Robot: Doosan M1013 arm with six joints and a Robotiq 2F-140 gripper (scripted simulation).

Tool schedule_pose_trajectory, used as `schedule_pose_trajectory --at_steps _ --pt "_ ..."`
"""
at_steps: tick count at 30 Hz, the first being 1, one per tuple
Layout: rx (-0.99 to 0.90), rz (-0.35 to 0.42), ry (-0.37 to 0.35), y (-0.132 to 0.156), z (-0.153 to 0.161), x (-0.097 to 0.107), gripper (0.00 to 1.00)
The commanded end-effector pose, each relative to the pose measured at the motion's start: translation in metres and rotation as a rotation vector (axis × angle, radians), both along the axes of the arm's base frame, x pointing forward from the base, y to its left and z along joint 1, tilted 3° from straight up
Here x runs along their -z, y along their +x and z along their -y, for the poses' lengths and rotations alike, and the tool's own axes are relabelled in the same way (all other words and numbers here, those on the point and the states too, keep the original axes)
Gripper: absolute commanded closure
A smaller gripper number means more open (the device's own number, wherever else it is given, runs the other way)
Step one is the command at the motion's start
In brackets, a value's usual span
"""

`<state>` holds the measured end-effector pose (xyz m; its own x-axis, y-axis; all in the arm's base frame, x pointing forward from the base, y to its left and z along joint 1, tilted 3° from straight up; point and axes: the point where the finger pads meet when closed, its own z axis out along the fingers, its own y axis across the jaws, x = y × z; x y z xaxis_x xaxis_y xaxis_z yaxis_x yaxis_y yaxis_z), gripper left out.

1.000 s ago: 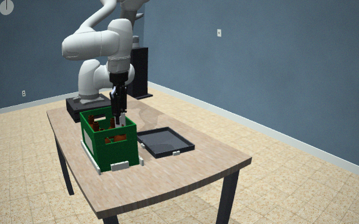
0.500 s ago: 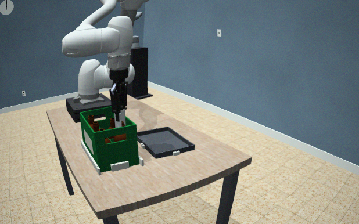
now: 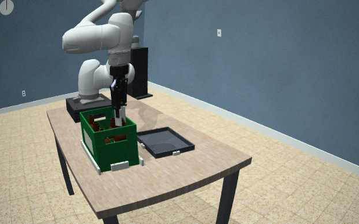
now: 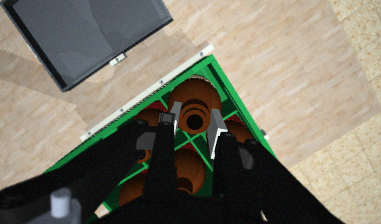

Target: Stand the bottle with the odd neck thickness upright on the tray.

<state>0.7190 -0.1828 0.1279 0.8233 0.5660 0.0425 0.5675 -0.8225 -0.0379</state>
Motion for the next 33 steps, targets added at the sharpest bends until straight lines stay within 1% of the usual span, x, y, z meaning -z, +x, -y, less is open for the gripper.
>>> schedule_pose_trajectory --at_steps 1,10,33 --pt "0.005 0.003 -0.002 0.0017 0.0014 -0.0062 1.0" --pt "0.005 0.003 -0.002 0.0017 0.0016 -0.0093 1.0" --pt "0.005 0.003 -0.002 0.0017 0.0016 -0.0095 1.0"
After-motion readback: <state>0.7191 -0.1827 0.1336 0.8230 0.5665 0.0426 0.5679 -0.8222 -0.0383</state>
